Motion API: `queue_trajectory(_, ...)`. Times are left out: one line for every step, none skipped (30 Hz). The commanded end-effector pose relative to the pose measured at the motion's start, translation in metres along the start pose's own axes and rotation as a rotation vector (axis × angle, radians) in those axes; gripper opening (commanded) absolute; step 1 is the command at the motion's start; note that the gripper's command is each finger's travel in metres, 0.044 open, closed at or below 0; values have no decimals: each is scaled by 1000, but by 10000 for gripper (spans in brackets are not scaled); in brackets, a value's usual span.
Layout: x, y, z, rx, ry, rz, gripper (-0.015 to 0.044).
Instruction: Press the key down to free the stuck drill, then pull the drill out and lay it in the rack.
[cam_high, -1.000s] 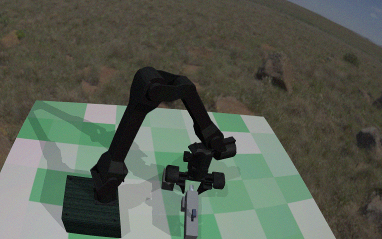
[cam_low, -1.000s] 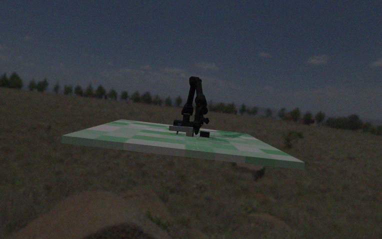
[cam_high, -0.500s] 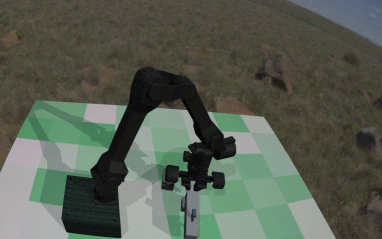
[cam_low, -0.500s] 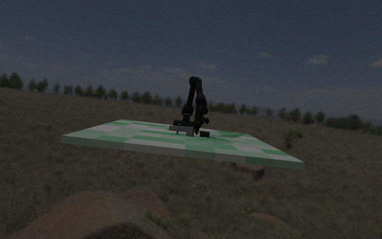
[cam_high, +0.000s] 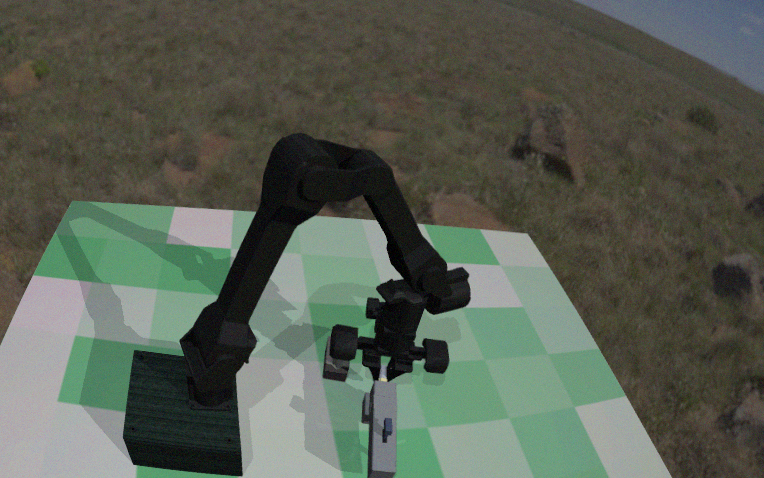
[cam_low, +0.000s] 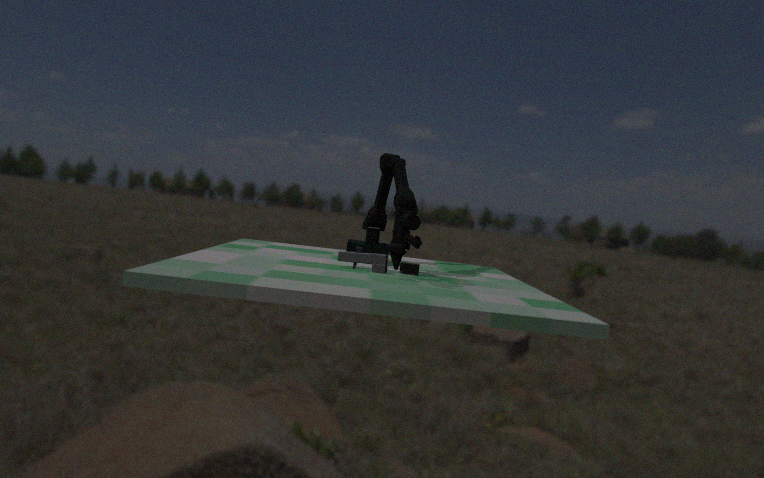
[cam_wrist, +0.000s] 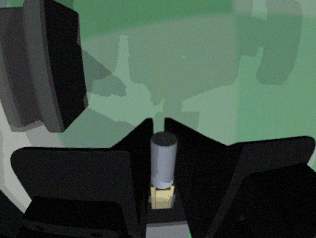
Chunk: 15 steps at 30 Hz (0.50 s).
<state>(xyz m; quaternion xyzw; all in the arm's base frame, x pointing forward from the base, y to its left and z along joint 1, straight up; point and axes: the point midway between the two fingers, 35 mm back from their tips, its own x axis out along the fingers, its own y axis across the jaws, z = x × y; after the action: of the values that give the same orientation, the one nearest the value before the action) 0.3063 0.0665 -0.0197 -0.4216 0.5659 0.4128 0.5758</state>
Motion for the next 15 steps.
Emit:
queue_trajectory(-2,-3,8,1,-10,-7,0)
queue_trajectory(-3,-3,10,1,-10,-7,0)
queue_trajectory(-3,-3,11,1,-10,-7,0)
queue_trajectory(-3,-3,12,1,-10,-7,0)
queue_trajectory(-3,-3,13,1,-10,-7,0)
queue_trajectory(-3,-3,14,1,-10,-7,0)
queue_trajectory(-3,-3,15,1,-11,-7,0)
queue_trajectory(-4,-3,17,1,-11,-7,0)
queue_trajectory(-4,-3,18,1,-11,-7,0)
queue_trajectory(-4,-4,19,1,-11,-7,0)
queue_trajectory(-4,-4,21,1,-11,-7,0)
queue_trajectory(-4,-4,23,1,-11,-7,0)
queue_trajectory(-5,-4,24,1,-11,-7,0)
queue_trajectory(-5,-4,26,1,-12,-7,0)
queue_trajectory(-5,-4,28,1,-12,-7,0)
